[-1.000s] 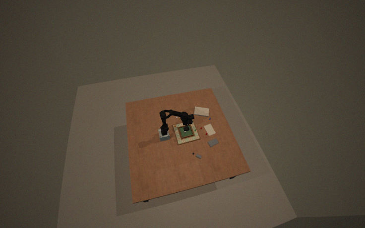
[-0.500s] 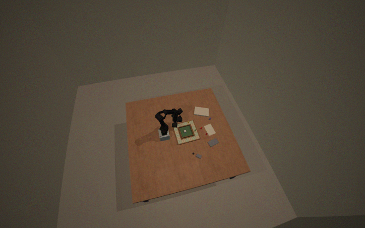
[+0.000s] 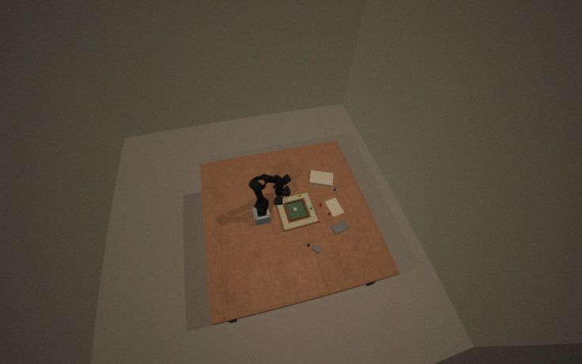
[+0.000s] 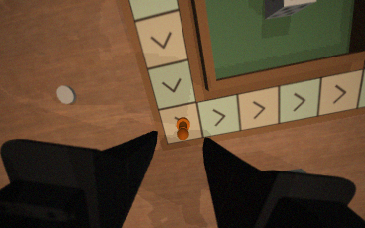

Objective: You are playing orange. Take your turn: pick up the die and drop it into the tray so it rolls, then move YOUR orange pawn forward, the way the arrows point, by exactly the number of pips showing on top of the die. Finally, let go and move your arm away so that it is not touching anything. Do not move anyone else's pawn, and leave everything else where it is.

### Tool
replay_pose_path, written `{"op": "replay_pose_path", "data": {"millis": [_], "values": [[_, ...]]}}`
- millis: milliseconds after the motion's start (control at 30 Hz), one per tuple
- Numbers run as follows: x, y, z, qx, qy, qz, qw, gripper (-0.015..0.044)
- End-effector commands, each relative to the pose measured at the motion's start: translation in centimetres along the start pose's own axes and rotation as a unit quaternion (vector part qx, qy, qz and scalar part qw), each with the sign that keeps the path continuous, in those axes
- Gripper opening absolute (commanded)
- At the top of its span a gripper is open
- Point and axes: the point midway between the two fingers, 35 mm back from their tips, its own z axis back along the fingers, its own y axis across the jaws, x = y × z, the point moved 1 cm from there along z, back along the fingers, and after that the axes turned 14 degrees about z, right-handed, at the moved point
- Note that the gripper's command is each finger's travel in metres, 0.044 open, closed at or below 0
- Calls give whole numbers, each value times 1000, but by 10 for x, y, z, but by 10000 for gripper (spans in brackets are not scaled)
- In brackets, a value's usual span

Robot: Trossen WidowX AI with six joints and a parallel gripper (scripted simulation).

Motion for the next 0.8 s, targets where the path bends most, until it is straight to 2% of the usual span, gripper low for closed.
{"op": "replay_pose_path", "data": {"millis": [0, 633, 767], "values": [[-1, -1, -7, -2, 3, -3, 1000, 200], [-3, -2, -35, -2, 3, -3, 1000, 200], [-3, -2, -35, -2, 3, -3, 1000, 95]]}}
